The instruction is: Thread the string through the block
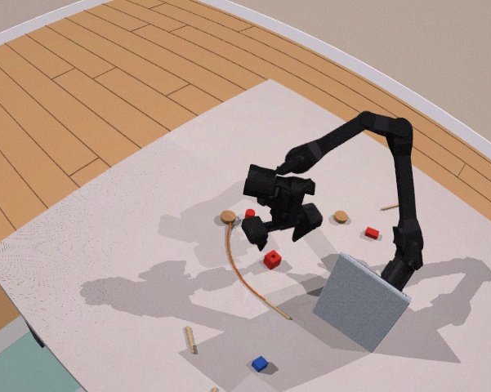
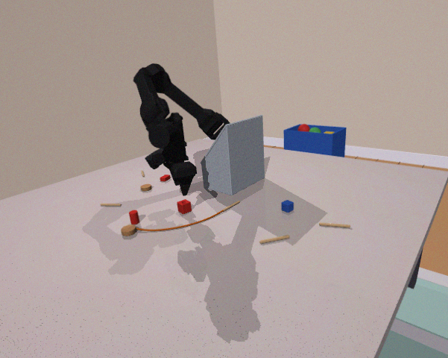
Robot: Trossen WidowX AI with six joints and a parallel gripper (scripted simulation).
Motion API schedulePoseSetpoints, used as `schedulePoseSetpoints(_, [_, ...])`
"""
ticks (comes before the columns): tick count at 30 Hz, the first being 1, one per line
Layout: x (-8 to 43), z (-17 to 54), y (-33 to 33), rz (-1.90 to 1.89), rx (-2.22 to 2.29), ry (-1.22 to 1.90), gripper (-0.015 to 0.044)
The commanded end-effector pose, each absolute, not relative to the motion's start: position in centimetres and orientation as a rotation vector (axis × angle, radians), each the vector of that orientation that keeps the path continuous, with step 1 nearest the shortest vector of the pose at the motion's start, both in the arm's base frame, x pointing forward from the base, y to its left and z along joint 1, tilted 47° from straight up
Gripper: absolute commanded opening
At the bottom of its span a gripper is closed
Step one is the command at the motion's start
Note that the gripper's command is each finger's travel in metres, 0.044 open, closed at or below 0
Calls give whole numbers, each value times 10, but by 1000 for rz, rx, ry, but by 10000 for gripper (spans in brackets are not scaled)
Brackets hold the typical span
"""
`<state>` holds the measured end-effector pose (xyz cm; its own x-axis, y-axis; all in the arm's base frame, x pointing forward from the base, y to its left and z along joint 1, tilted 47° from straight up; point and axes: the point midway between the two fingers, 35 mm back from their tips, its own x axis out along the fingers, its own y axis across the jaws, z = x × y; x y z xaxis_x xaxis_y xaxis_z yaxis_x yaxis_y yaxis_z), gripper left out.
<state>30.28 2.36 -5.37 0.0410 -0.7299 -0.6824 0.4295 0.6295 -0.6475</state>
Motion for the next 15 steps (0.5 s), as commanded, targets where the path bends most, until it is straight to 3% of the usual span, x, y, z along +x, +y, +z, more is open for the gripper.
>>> schedulePoseSetpoints(1, [302, -51, 29, -1333, 366, 777, 440])
schedulePoseSetpoints(9, [301, -50, 30, -1497, 704, 485, 440])
schedulePoseSetpoints(15, [301, -49, 30, -1509, 731, 461, 440])
